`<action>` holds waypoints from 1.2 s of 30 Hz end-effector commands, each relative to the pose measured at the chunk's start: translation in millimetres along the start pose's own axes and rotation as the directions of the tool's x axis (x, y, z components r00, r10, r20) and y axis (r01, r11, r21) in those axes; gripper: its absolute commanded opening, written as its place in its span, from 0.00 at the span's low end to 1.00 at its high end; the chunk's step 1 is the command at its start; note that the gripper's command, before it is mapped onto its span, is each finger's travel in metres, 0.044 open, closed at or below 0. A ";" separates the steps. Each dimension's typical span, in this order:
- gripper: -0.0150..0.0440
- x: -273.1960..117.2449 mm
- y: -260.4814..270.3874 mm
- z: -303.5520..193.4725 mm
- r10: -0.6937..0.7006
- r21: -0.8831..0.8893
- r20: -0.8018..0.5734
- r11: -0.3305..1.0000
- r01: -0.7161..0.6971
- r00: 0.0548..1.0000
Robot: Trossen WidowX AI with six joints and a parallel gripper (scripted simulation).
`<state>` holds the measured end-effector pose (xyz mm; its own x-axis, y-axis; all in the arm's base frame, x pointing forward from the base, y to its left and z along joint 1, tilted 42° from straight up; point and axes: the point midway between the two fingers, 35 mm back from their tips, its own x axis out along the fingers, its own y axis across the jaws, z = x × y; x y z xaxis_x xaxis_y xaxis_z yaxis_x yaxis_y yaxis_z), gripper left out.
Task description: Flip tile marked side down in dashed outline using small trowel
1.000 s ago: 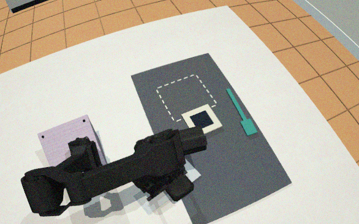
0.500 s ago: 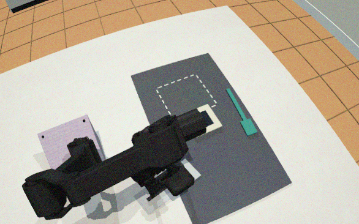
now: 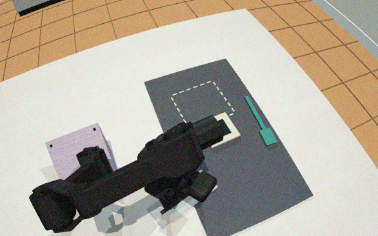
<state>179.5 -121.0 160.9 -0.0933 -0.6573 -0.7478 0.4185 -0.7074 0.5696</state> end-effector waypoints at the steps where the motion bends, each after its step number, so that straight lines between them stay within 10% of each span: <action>1: 0.71 -0.1 0.4 0.4 0.003 -0.128 0.003 0.992 -0.002 1.000; 17: 0.71 -0.1 0.2 -0.2 0.002 -0.630 0.003 0.776 0.000 1.000; 36: 0.71 0.0 0.0 -0.9 0.001 -0.973 0.002 0.229 0.002 1.000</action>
<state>180.3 -120.6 160.4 -0.0942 -0.6573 -0.7477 0.9897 0.0197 -0.1421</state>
